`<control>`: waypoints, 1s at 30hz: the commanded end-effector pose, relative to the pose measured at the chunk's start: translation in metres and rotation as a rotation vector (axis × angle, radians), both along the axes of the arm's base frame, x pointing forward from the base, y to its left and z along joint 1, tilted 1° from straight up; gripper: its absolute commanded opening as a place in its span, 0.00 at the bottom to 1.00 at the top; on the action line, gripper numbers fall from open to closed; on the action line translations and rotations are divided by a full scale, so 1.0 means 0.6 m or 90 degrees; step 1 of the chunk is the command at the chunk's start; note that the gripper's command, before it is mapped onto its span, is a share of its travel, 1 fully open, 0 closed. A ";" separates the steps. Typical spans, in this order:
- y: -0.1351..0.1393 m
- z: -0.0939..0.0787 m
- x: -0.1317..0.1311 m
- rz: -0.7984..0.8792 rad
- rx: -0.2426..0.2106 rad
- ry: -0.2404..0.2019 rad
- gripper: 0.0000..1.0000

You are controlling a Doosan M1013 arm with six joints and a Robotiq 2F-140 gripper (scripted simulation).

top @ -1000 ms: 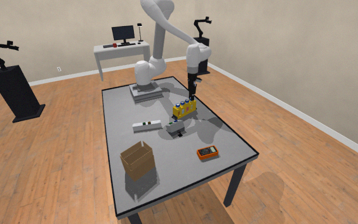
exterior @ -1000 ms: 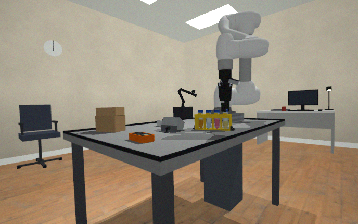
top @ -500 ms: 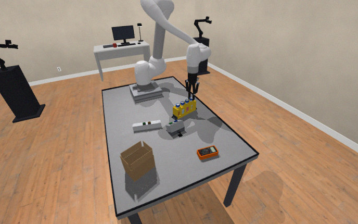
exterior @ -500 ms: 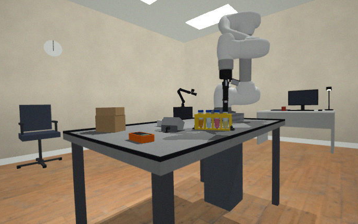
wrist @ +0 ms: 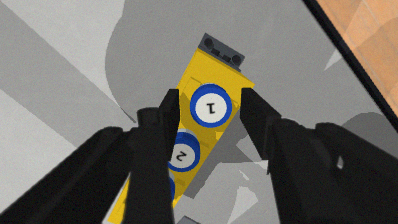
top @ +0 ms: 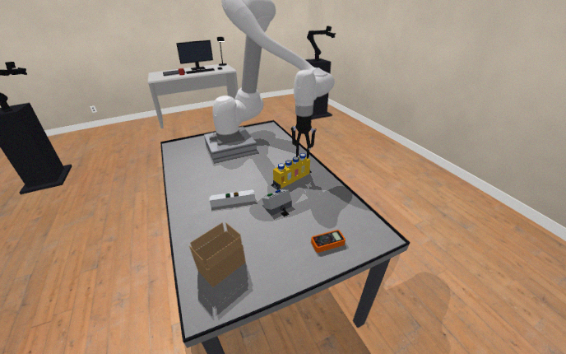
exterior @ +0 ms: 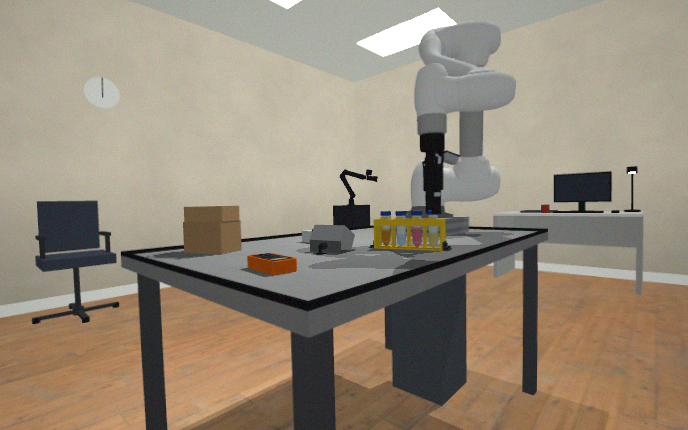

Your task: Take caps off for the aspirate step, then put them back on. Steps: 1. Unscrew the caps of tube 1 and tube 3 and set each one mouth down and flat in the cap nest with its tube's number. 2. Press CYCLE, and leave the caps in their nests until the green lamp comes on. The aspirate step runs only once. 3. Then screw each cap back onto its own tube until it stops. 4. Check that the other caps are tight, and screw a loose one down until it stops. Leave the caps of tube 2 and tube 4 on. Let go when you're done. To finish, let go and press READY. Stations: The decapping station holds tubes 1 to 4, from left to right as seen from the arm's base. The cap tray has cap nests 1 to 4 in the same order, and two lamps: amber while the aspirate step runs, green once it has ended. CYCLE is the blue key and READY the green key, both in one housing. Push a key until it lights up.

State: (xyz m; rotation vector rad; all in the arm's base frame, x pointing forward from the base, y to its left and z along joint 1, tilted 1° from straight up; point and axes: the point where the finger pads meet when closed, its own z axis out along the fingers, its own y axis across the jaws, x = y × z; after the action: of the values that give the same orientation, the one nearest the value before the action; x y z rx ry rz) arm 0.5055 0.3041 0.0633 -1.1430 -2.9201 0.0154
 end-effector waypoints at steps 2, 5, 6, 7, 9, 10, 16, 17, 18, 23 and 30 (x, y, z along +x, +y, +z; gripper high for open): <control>0.000 0.001 0.001 0.000 0.001 -0.001 0.41; 0.000 0.001 0.001 -0.053 0.000 -0.001 0.41; 0.000 0.001 0.001 -0.053 0.000 -0.001 0.41; 0.000 0.001 0.001 -0.053 0.000 -0.001 0.41; 0.000 0.001 0.001 -0.159 -0.001 -0.001 0.41; 0.000 0.001 0.001 -0.212 -0.001 -0.002 0.41; 0.000 0.001 0.001 -0.410 -0.002 -0.002 0.41; 0.000 0.001 0.001 -0.443 -0.002 -0.003 0.41; 0.000 0.001 0.001 -0.475 -0.002 -0.003 0.41; 0.000 0.001 0.001 -0.604 -0.003 -0.003 0.41; 0.000 0.001 0.001 -0.667 -0.005 -0.005 0.41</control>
State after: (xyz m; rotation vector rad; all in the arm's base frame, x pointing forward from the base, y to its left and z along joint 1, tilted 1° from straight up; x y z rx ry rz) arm 0.5055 0.3036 0.0632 -2.4141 -1.9835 0.0063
